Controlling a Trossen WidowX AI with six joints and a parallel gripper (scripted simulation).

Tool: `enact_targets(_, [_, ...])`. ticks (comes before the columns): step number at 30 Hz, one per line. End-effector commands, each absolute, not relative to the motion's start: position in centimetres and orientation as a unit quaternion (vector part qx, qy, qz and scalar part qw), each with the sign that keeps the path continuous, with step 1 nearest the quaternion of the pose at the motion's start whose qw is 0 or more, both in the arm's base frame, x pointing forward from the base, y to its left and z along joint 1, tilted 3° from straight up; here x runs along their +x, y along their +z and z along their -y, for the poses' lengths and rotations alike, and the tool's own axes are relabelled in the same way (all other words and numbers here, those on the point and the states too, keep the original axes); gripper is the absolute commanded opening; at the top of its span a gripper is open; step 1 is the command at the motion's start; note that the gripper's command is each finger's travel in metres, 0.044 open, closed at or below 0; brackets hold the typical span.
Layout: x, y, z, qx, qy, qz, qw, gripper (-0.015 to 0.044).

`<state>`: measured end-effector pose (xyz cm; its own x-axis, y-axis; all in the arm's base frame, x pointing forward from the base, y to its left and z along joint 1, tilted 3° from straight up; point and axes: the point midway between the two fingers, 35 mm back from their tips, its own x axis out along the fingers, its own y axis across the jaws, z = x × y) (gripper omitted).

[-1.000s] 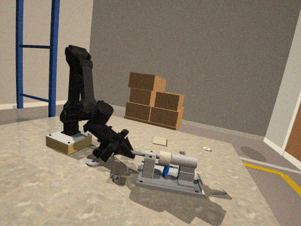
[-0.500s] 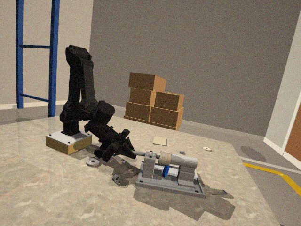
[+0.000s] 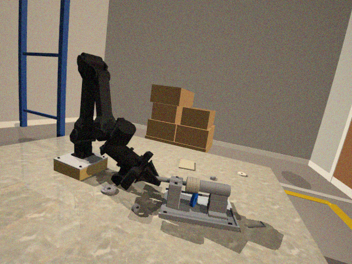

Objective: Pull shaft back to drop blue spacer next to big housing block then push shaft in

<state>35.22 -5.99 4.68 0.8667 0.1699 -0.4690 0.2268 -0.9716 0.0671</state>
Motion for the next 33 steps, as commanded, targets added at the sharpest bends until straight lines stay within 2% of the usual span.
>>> enact_targets(1, [35.40, 4.69, 5.89, 0.964, -0.237, -0.103, 0.059, 0.0000])
enact_targets(33, [36.35, 4.75, 5.66, 0.964, -0.237, -0.103, 0.059, 0.0000])
